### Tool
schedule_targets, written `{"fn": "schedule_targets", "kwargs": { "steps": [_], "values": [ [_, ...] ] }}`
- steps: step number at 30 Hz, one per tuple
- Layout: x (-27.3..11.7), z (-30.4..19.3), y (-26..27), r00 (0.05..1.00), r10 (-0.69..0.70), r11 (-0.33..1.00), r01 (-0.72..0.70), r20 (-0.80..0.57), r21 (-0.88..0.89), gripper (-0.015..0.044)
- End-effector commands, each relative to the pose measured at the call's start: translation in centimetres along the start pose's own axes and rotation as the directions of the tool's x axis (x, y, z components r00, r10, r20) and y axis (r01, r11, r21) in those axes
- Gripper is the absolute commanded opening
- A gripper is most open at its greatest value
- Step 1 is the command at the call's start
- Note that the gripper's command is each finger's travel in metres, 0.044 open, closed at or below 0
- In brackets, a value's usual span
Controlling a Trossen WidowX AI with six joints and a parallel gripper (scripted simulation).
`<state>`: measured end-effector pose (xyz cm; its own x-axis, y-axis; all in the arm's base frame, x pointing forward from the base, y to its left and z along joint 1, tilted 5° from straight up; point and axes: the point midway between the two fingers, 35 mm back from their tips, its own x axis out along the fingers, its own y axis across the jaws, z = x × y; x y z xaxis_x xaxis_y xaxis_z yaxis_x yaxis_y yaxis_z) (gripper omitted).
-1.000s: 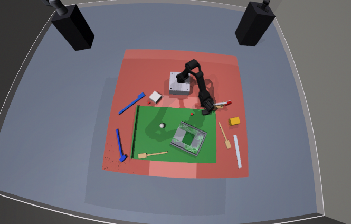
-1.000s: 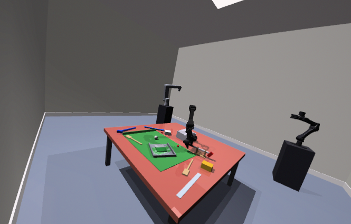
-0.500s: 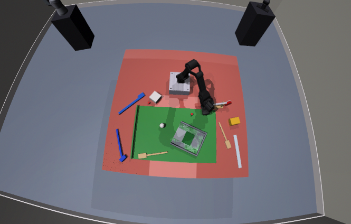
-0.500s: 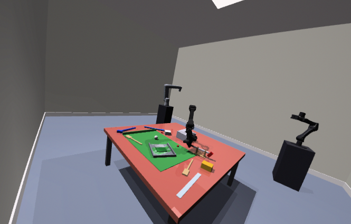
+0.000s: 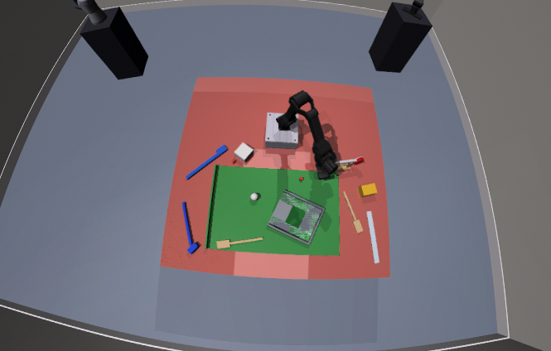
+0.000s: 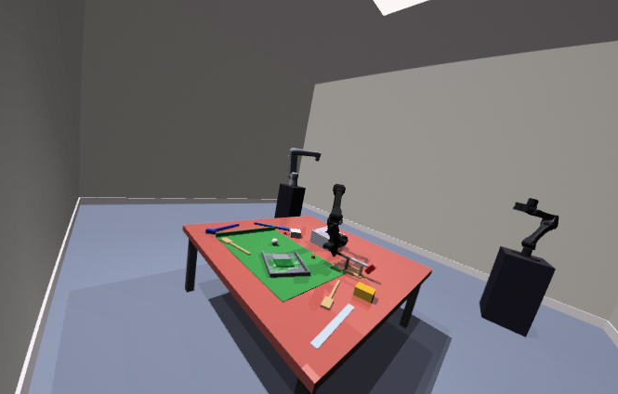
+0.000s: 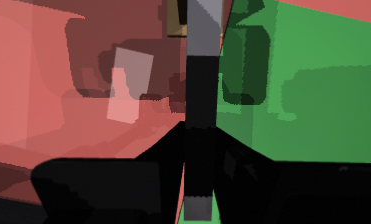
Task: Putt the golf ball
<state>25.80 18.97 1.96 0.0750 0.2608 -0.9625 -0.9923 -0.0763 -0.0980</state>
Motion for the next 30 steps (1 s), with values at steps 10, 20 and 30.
{"fn": "schedule_targets", "kwargs": {
  "steps": [10,20,30],
  "values": [
    [-7.6,2.1,0.0,1.000,-0.018,1.000,0.018,0.019,-0.003,0.0000],
    [-8.3,-2.5,-1.9,0.999,-0.025,0.968,0.034,-0.041,0.250,0.0000],
    [-10.4,-7.7,-2.9,0.995,-0.009,0.845,0.060,-0.098,0.532,0.0000]
  ]
}}
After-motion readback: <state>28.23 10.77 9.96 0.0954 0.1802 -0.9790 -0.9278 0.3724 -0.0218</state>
